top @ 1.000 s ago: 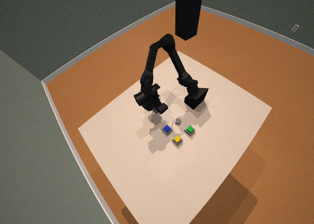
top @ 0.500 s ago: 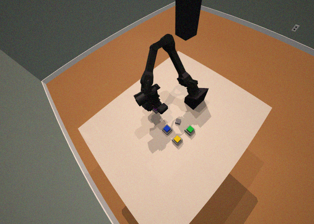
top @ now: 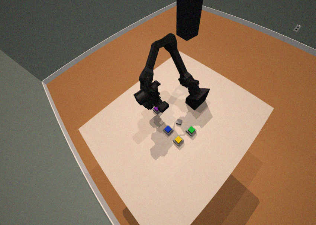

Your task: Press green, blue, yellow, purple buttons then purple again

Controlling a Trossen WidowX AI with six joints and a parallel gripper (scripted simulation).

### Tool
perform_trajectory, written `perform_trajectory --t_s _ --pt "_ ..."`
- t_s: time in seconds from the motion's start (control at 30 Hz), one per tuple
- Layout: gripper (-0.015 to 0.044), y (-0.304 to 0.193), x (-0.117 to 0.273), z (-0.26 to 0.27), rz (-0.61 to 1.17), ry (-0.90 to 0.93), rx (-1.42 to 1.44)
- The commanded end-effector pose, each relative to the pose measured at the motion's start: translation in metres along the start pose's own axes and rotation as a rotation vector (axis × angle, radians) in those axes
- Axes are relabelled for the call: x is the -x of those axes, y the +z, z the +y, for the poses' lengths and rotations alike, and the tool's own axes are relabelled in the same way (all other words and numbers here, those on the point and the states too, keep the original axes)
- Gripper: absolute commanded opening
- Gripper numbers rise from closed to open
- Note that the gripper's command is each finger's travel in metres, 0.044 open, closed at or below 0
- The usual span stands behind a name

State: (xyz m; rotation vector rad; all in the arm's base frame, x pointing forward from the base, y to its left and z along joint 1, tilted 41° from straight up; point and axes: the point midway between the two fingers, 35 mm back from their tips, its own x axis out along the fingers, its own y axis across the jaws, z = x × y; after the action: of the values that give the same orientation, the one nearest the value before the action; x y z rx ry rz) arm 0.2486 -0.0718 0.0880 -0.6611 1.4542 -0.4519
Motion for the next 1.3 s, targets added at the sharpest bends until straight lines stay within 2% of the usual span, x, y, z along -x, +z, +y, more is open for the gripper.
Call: perform_trajectory --t_s 0.0,0.6,1.27 --pt "0.002 -0.001 -0.002 -0.001 0.003 -0.005 -0.005" --pt "0.002 -0.001 -0.03 -0.001 0.003 -0.007 -0.005" --pt "0.002 -0.001 -0.03 -0.001 0.003 -0.007 -0.005"
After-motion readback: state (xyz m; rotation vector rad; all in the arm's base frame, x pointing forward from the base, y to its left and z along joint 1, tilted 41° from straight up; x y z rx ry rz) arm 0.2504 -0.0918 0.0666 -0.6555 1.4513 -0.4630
